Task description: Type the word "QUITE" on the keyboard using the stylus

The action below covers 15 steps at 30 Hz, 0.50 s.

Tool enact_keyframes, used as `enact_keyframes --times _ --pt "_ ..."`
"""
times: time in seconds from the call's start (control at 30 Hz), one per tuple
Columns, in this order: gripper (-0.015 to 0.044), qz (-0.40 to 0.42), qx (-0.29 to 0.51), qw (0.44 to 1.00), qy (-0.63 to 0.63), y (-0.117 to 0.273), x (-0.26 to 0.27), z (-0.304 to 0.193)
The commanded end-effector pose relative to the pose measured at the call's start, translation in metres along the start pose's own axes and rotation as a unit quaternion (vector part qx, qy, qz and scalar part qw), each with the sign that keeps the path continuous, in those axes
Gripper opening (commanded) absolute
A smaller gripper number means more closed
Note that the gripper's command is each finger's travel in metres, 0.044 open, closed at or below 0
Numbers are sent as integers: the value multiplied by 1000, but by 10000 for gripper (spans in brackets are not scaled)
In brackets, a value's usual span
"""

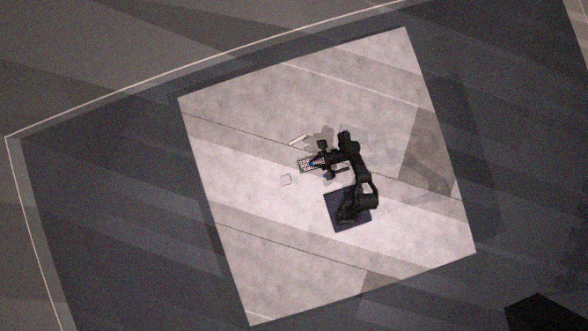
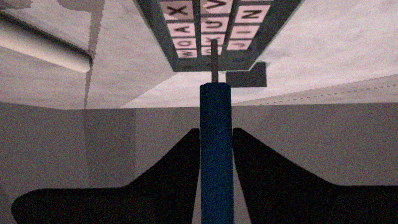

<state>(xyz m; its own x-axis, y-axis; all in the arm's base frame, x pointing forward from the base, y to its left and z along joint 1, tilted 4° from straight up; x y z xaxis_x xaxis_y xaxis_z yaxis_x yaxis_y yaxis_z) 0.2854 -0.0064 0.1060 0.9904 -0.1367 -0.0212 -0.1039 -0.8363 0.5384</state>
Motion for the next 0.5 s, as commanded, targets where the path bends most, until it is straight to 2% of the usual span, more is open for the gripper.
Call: enact_keyframes --times 0.0,0.47 --pt "81 -1 -2 1000 1 -1 -1 3" --pt "81 -1 -2 1000 1 -3 -1 5"
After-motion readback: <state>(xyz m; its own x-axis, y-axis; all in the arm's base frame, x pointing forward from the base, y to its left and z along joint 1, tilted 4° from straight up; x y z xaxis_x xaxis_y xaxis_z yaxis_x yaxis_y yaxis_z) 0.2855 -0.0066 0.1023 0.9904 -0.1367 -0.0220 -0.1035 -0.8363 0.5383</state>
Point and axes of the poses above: the point midway between the two fingers, 35 mm back from their tips, its own y axis back along the fingers, its own x axis across the jaws, z = x × y, the point moved 6 cm from there along y, back along the fingers, and after that the axes turned 6 degrees about -y, right-handed, at the moved point
